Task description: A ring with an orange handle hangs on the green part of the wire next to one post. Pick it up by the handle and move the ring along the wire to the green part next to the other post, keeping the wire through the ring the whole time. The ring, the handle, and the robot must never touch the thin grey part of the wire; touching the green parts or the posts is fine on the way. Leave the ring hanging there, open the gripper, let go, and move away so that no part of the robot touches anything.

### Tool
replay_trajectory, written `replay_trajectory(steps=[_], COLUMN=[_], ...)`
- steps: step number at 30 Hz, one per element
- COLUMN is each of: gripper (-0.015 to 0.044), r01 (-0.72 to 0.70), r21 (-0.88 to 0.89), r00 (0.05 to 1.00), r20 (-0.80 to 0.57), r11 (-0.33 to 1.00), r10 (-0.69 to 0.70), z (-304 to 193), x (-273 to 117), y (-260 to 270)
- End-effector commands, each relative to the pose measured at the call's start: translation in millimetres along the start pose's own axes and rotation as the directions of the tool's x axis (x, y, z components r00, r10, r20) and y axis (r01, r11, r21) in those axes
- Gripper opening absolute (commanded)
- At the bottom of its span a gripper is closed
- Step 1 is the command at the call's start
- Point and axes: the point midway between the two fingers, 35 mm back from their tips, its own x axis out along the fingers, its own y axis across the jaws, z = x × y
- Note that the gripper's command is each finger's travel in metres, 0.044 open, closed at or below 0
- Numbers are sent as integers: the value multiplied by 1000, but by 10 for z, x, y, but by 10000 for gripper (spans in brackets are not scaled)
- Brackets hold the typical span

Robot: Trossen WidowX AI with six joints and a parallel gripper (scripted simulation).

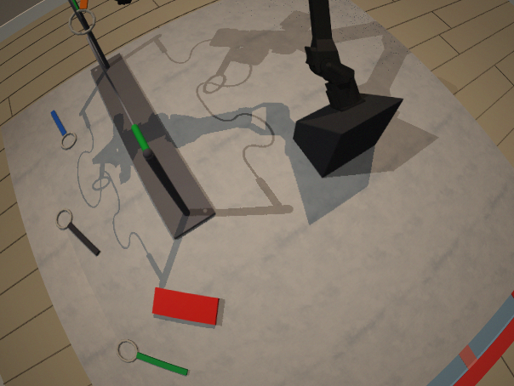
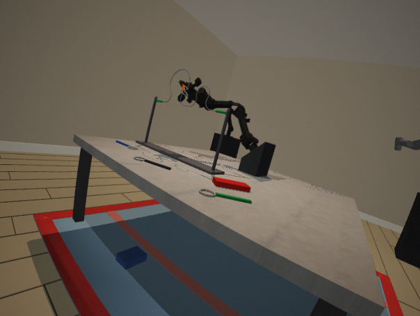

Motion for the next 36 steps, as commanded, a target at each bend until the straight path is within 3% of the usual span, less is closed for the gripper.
replay_trajectory(steps=[1, 18, 36], gripper=[-150, -150, -150], r01=[-9, -139, -269], r21=[25, 262, 518], r00=[1000, 989, 951], r20=[-2, -16, 13], r11=[1000, 955, 812], r10=[9, 148, 308], z=[2, 57, 248], x=[3, -86, -248], y=[76, 521, 937])
